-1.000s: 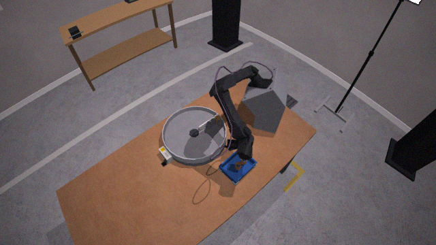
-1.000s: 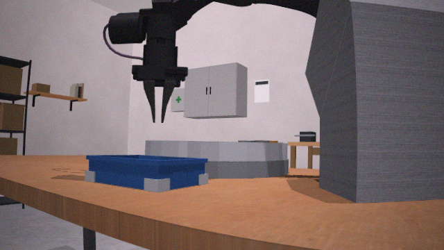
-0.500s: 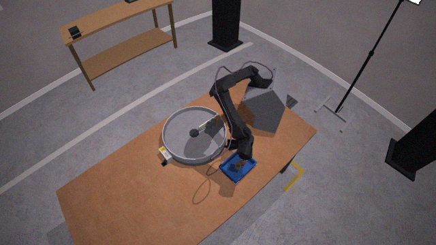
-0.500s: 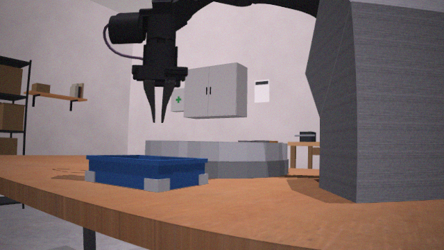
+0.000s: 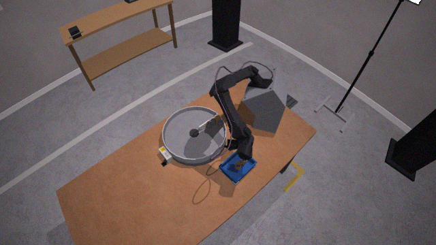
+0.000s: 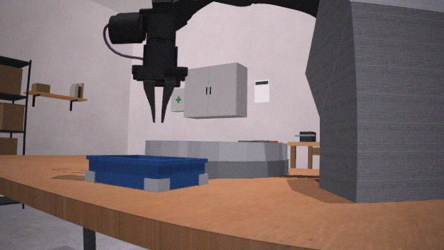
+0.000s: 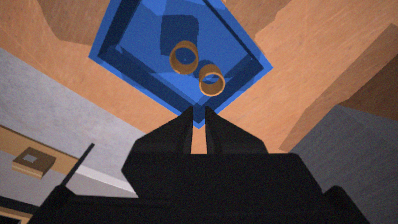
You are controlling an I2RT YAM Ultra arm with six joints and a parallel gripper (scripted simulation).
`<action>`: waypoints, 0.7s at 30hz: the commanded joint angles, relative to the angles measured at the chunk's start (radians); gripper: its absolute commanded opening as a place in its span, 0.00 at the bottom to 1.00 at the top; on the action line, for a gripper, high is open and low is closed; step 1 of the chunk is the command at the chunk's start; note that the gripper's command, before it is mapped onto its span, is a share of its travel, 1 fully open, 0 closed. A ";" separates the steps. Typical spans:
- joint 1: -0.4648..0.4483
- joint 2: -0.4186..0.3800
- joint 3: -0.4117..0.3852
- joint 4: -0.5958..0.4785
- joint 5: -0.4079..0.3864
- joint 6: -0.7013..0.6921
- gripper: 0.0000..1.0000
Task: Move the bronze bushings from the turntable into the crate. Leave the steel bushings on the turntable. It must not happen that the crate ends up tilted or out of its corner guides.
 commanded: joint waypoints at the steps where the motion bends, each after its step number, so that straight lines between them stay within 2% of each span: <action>1: 0.036 -0.037 -0.006 -0.012 0.016 0.010 0.14; 21: 0.040 -0.042 -0.006 -0.021 0.016 0.015 0.14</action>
